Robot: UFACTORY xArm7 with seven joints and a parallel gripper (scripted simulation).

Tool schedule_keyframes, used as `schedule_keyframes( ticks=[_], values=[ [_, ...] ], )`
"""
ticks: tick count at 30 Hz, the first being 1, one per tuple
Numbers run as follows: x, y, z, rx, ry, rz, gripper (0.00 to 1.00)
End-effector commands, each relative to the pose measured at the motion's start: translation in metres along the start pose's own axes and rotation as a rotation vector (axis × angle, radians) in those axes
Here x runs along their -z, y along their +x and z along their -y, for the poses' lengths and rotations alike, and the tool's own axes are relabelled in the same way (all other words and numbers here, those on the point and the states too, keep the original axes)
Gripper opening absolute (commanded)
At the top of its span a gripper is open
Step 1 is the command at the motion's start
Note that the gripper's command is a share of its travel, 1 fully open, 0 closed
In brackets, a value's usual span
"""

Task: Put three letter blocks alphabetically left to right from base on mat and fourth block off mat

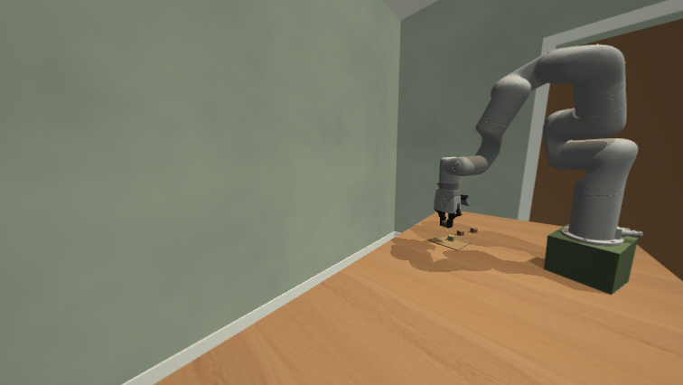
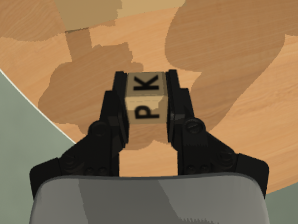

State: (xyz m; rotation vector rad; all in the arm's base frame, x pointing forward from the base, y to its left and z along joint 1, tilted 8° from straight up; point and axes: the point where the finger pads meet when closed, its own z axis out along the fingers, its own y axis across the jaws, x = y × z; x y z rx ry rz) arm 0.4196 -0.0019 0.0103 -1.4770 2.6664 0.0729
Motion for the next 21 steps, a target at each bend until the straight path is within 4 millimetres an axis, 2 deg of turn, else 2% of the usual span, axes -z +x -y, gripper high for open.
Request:
schedule_keyframes(
  ticks=[1, 3, 6, 10, 21],
  values=[
    [0.002, 0.018, 0.01, 0.137, 0.001, 0.025, 0.21],
    [0.002, 0.018, 0.01, 0.137, 0.001, 0.025, 0.21],
    [0.002, 0.033, 0.017, 0.241, 0.003, 0.026, 0.21],
    [0.003, 0.044, 0.021, 0.313, 0.005, 0.027, 0.21],
    [0.003, 0.046, 0.021, 0.328, 0.006, 0.027, 0.21]
  ],
)
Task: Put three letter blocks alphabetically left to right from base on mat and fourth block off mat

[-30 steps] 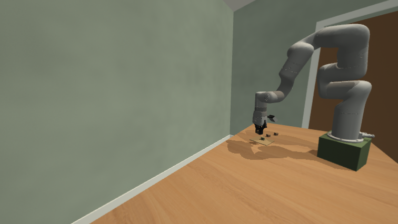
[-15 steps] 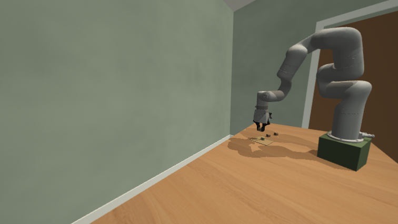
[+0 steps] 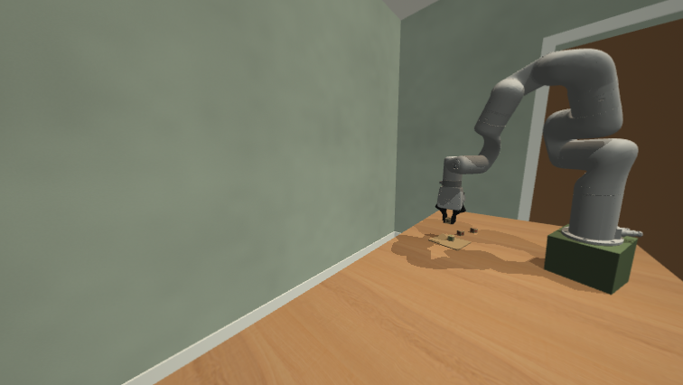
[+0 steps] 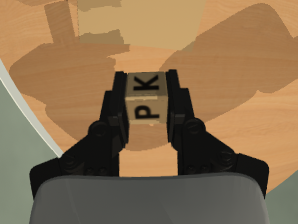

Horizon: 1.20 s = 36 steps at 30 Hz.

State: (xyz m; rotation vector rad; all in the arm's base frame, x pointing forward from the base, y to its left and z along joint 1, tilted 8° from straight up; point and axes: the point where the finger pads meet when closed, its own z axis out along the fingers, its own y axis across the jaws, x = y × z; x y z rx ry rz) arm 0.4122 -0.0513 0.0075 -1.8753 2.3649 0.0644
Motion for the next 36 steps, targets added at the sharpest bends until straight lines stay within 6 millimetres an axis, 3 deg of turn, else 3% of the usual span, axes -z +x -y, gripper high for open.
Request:
schedule_keyframes(
  ticks=[1, 16, 31, 36],
  values=[
    [0.001, 0.001, 0.001, -0.001, 0.004, 0.001, 0.21],
    [-0.01, 0.001, 0.002, -0.001, 0.004, 0.001, 0.21],
    [-0.077, 0.001, 0.003, -0.001, 0.004, 0.001, 0.21],
    [-0.088, 0.002, 0.003, -0.001, 0.004, 0.001, 0.21]
  ],
)
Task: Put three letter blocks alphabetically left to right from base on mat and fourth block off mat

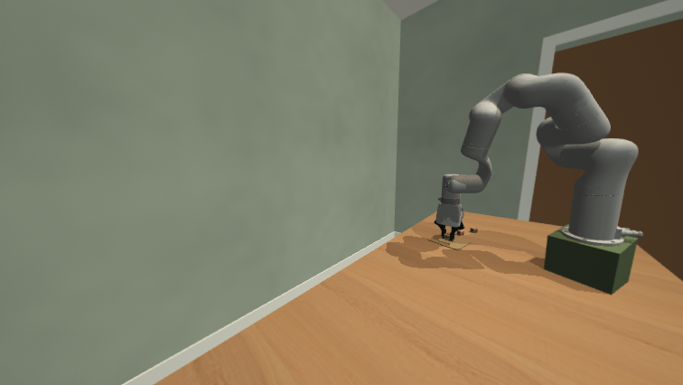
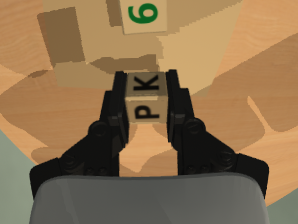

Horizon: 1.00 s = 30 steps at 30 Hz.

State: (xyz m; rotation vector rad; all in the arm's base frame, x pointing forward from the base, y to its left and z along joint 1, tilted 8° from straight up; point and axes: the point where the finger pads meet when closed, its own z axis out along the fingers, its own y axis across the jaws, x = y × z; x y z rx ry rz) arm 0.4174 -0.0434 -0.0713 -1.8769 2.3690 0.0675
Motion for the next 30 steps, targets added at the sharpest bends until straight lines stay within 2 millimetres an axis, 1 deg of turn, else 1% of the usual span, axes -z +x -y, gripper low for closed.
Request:
schedule_keyframes(
  ticks=[1, 6, 30],
  values=[
    [-0.0113, 0.0007, 0.0031, 0.0, 0.008, 0.003, 0.21],
    [-0.0176, 0.0008, 0.0033, 0.0, 0.008, 0.003, 0.21],
    [-0.0178, 0.0008, 0.0033, 0.0, 0.008, 0.003, 0.21]
  ],
)
